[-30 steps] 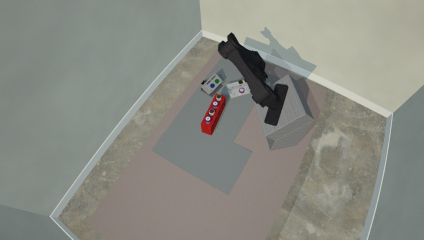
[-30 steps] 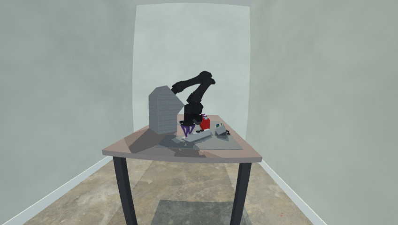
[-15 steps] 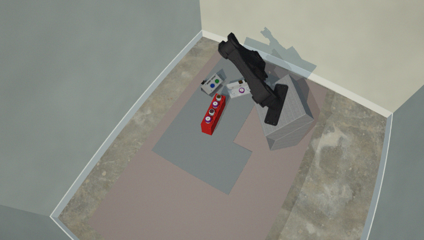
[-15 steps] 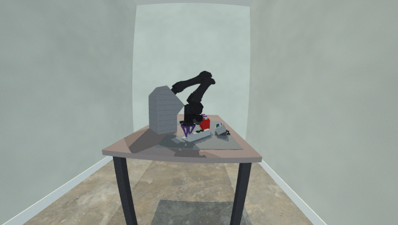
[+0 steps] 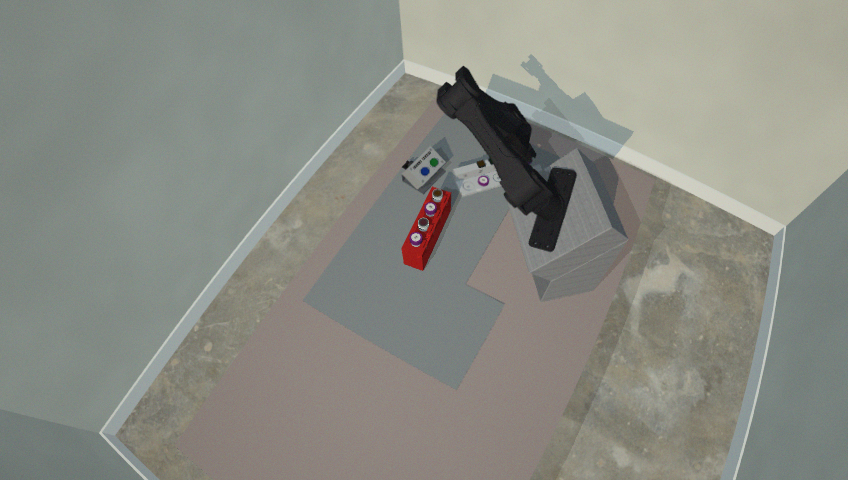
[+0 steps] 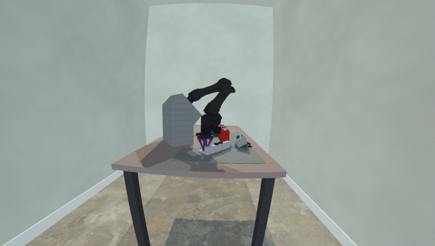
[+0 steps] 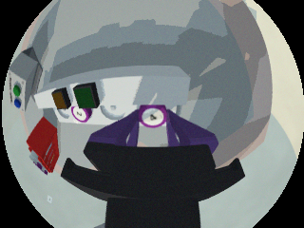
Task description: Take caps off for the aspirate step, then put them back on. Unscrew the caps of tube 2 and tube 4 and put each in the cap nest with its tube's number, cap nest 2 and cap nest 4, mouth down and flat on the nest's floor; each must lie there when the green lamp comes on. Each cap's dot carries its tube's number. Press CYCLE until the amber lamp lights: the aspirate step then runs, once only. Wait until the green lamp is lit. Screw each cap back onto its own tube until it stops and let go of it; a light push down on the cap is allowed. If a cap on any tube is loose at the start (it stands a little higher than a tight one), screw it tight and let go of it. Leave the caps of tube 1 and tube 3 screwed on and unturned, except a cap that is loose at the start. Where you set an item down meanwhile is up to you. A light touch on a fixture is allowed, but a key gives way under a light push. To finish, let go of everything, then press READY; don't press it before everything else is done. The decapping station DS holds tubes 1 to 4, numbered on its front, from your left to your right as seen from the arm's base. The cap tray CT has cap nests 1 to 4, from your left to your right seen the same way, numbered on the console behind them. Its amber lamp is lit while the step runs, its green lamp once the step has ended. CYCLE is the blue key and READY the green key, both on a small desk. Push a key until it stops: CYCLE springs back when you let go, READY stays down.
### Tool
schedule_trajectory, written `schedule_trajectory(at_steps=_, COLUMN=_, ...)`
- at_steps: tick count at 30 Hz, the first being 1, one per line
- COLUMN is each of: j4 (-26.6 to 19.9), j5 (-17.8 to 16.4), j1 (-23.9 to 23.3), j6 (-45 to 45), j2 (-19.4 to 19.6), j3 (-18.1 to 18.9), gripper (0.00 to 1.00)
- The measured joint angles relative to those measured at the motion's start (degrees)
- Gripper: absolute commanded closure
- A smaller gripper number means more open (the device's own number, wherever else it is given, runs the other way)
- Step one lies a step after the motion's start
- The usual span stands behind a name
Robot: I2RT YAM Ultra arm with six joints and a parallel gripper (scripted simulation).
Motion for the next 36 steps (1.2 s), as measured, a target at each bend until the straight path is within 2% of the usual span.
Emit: schedule_trajectory(at_steps=36, j4=0.76, j5=0.31, j1=0.39, j6=2.54, j2=0.04, j3=-0.02, gripper=1.0)
